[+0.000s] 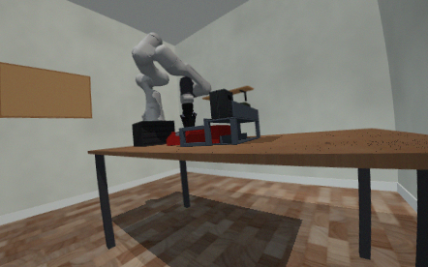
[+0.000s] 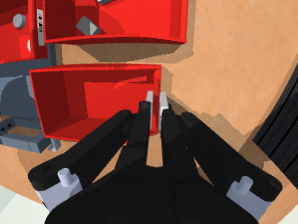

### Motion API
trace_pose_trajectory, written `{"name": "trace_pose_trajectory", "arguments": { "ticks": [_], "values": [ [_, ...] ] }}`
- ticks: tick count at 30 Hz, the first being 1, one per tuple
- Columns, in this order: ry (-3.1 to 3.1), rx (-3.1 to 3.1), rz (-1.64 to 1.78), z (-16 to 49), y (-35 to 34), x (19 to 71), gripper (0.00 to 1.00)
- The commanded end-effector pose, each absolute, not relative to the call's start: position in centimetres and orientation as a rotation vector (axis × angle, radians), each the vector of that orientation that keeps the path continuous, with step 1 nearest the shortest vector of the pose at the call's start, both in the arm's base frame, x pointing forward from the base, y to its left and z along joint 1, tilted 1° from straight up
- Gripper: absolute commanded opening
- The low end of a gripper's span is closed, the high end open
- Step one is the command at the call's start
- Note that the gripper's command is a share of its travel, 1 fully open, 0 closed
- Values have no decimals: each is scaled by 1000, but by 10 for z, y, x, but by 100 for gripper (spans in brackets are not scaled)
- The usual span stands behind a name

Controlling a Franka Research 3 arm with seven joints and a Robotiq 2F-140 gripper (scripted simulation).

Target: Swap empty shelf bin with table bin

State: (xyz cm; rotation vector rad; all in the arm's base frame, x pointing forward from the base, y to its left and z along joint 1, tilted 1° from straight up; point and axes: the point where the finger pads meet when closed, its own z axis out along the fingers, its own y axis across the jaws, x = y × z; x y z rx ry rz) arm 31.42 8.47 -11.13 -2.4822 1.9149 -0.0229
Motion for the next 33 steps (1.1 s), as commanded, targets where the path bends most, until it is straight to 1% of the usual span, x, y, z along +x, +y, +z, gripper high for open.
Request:
{"name": "trace_pose_trajectory", "arguments": {
  "ticks": [1, 11, 12, 33],
  "values": [
    [1922, -2472, -24, -112, 86, 315, 0],
    [1922, -2472, -24, -112, 86, 315, 0],
    [1922, -2472, -24, -112, 86, 315, 57],
    [1922, -2472, -24, -112, 86, 315, 57]
  ]
}}
